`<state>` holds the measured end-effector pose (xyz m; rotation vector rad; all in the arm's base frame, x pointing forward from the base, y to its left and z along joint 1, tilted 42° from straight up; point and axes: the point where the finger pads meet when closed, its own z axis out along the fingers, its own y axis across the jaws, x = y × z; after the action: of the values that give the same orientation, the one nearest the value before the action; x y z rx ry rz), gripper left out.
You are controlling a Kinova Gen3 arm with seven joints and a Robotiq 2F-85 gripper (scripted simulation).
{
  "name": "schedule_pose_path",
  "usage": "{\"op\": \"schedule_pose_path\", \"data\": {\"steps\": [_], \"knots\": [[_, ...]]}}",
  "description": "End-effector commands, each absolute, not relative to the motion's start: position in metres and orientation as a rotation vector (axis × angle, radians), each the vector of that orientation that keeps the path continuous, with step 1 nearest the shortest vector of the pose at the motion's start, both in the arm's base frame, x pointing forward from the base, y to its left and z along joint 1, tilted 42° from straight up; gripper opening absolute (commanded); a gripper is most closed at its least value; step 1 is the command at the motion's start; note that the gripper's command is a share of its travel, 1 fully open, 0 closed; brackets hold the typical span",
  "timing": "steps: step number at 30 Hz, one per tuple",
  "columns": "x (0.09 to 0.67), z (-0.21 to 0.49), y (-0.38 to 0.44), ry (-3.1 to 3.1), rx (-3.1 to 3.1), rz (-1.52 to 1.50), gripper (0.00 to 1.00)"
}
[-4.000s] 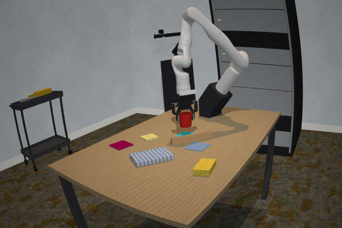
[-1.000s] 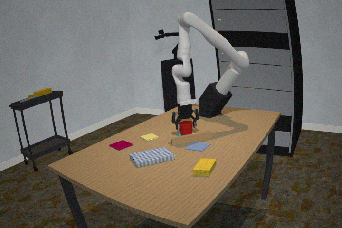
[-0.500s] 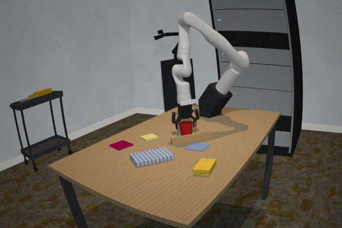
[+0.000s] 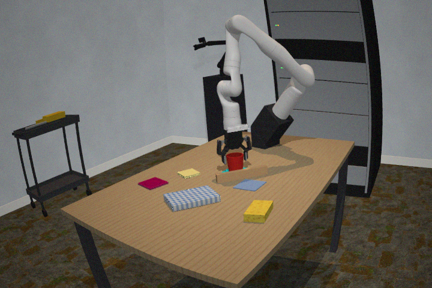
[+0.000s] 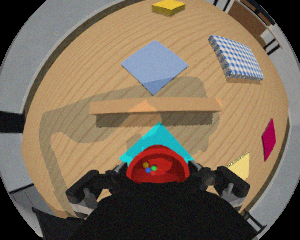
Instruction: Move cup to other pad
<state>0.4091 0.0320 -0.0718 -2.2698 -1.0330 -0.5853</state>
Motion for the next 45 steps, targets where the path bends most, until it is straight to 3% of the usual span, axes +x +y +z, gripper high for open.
{"op": "schedule_pose_path", "data": {"steps": [1, 45], "knots": [[0.408, -0.062, 0.024, -1.033, -2.274, -0.587, 1.0], [0.4, -0.026, -0.009, -1.029, -2.273, -0.588, 1.0]]}}
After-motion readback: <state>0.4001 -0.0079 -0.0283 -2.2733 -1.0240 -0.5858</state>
